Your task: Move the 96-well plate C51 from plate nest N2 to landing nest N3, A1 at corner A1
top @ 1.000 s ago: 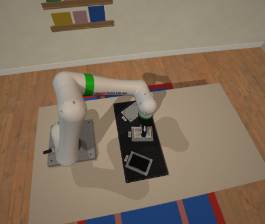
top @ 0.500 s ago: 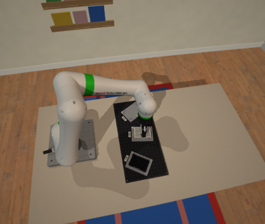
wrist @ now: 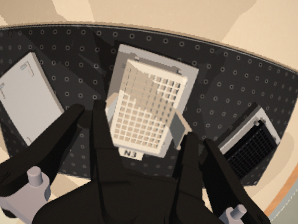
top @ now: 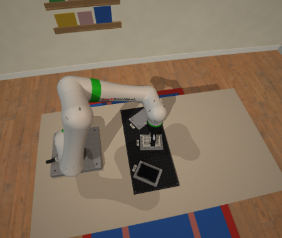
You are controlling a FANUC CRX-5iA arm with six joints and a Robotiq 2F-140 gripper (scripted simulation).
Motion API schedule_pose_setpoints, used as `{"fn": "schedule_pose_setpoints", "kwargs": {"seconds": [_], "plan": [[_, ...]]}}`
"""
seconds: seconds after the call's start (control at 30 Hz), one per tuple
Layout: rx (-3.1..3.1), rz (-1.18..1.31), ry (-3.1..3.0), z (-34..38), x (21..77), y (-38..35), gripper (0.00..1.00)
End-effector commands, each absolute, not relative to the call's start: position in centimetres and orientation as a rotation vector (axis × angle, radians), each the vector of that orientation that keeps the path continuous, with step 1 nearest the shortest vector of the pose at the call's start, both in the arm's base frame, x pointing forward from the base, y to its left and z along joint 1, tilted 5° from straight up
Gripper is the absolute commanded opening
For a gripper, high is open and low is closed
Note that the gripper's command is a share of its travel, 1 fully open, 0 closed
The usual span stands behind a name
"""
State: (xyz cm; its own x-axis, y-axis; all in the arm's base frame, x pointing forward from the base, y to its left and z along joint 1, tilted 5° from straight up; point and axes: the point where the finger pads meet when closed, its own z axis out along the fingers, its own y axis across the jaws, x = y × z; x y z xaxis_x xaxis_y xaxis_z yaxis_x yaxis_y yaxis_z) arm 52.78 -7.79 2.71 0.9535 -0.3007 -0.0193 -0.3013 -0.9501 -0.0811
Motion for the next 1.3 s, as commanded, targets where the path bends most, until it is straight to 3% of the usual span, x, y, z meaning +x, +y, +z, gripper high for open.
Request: {"fn": "schedule_pose_setpoints", "kwargs": {"seconds": [0.0,1.27], "plan": [[-3.023,0.010,0.467,2.61,52.79,-7.79,0.00],[-3.023,0.010,0.467,2.23,52.80,-7.76,0.00]]}}
